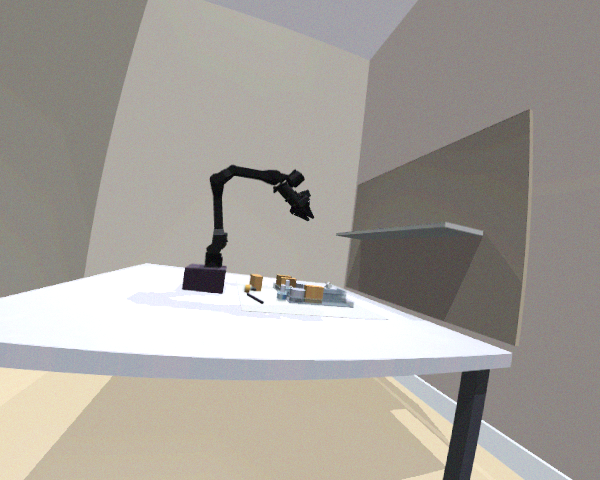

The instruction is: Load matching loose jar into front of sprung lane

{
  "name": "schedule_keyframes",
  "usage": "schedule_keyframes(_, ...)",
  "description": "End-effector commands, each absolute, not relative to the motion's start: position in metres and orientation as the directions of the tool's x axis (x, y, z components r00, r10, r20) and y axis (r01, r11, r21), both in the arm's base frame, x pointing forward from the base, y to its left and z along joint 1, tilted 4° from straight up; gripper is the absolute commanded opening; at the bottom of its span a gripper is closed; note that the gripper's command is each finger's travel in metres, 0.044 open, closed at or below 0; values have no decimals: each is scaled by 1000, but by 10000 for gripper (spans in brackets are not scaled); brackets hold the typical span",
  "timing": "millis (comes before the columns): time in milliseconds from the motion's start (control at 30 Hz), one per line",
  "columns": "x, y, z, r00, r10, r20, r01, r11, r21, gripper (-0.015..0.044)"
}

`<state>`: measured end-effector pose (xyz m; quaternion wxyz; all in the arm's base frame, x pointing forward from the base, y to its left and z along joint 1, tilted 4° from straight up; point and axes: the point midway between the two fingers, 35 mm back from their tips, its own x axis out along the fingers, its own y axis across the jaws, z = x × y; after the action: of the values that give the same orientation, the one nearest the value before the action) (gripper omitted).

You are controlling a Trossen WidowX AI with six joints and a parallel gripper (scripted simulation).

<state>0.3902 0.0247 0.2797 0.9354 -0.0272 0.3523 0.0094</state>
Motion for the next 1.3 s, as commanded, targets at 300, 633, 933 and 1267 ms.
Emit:
schedule_keyframes(300, 374, -38, 152, 419, -89, -903, -55, 991, -123, 440)
schedule_keyframes(633, 299, -89, 38, -32, -33, -999, -103, 994, -30, 440)
schedule_keyframes(933, 305, -91, 12, -31, -34, -999, -103, 994, -30, 440)
schedule_keyframes(1267, 305, -92, -12, -31, -34, -999, -103, 994, -30, 440)
